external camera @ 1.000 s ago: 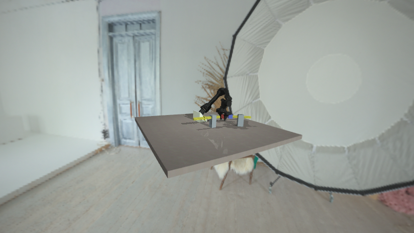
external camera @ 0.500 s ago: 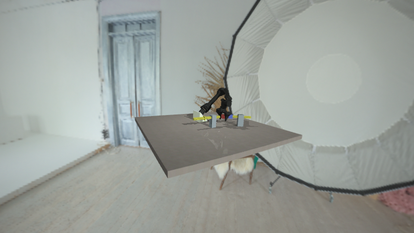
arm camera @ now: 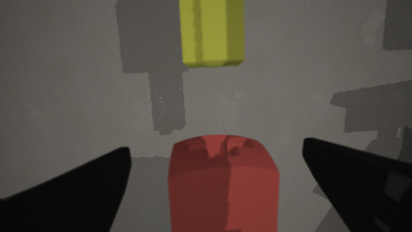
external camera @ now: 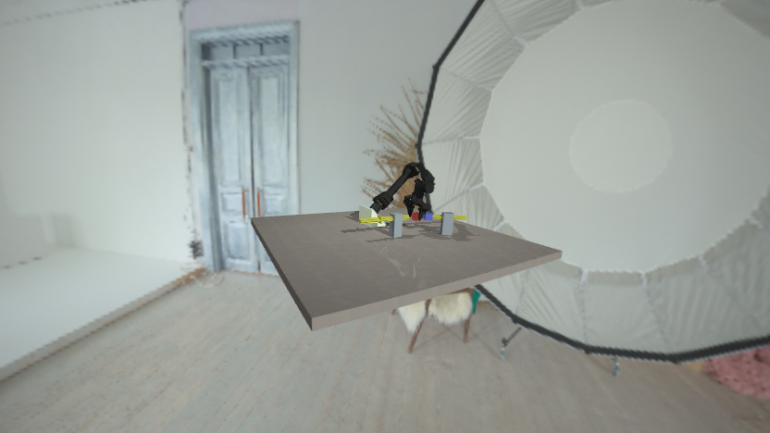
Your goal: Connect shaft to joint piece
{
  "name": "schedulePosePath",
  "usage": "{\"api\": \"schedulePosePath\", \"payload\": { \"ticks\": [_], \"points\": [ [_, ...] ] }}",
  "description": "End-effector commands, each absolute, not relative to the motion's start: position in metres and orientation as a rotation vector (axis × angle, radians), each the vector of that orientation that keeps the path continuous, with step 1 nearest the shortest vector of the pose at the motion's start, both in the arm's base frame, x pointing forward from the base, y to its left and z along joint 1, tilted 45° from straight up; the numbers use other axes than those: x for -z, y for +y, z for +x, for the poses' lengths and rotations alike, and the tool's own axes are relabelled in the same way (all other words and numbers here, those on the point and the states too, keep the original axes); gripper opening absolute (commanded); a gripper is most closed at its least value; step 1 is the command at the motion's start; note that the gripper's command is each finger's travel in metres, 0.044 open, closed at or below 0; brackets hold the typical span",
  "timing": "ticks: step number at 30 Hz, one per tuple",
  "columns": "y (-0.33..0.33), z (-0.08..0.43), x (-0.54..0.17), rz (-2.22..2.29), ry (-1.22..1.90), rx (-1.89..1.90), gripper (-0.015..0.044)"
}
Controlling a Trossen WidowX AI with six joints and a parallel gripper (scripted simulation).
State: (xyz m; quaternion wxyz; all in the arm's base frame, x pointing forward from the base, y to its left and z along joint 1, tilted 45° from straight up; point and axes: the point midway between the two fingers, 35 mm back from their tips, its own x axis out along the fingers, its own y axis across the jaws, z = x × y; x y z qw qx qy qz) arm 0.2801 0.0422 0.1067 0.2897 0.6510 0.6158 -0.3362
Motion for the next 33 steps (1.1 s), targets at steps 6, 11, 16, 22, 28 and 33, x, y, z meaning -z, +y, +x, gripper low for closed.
{"api": "schedulePosePath", "payload": {
  "ticks": [6,11,16,22,28,33],
  "points": [
    [0.023,0.284,-0.125,1.628,1.631,0.71,0.044],
    [0.008,0.285,-0.14,1.527,1.618,0.542,0.044],
    [-0.008,0.284,-0.154,1.419,1.591,0.385,0.044],
    [-0.025,0.281,-0.17,1.286,1.547,0.216,0.044],
    [-0.041,0.277,-0.187,1.148,1.493,0.061,0.044],
    [-0.053,0.272,-0.2,1.034,1.443,-0.052,0.044]
  ]
}}
